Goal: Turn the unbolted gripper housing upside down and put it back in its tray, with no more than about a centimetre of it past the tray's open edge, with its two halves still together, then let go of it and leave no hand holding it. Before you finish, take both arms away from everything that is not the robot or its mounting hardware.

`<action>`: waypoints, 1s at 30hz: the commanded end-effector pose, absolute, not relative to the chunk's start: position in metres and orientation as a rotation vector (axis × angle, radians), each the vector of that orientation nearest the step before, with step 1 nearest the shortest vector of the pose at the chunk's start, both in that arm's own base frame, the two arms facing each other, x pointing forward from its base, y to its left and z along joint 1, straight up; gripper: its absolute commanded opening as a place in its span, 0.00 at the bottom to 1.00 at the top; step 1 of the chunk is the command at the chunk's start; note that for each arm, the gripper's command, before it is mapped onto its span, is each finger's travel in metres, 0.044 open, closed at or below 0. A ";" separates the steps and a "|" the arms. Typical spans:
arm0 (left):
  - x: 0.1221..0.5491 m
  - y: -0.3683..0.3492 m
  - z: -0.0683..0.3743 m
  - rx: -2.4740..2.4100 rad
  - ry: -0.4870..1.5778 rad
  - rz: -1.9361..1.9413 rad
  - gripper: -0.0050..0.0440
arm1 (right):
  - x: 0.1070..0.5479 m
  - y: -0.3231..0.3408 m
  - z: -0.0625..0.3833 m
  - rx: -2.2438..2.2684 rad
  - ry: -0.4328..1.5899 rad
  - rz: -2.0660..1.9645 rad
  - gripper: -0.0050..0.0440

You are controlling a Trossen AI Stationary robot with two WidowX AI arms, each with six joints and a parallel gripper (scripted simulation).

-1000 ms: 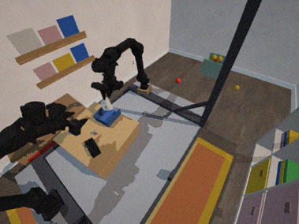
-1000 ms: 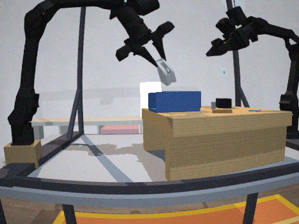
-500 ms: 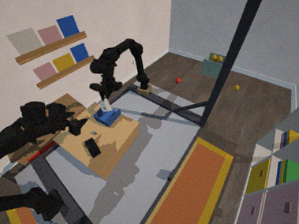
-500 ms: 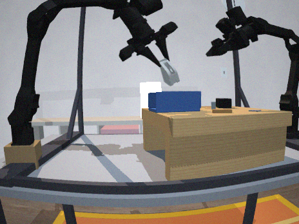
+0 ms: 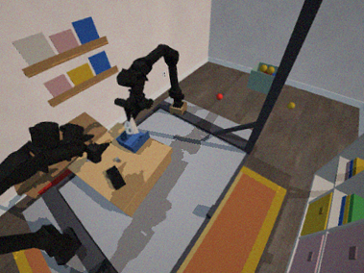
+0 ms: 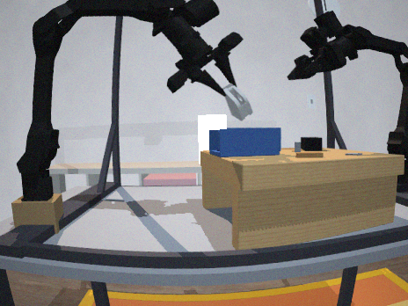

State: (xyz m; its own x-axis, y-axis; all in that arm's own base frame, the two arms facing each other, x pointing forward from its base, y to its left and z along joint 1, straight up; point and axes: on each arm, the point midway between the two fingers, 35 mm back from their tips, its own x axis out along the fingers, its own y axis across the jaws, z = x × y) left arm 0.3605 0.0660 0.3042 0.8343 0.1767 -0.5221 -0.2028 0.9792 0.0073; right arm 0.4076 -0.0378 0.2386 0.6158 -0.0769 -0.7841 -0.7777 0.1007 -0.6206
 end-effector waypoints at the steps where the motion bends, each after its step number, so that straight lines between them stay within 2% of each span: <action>1: 0.359 0.065 0.314 -0.054 0.521 0.200 1.00 | 0.401 -0.037 0.247 -1.416 0.740 0.561 0.33; 30: 0.359 0.065 0.314 -0.054 0.521 0.200 1.00 | 0.380 -0.034 0.230 -1.483 0.548 0.362 0.33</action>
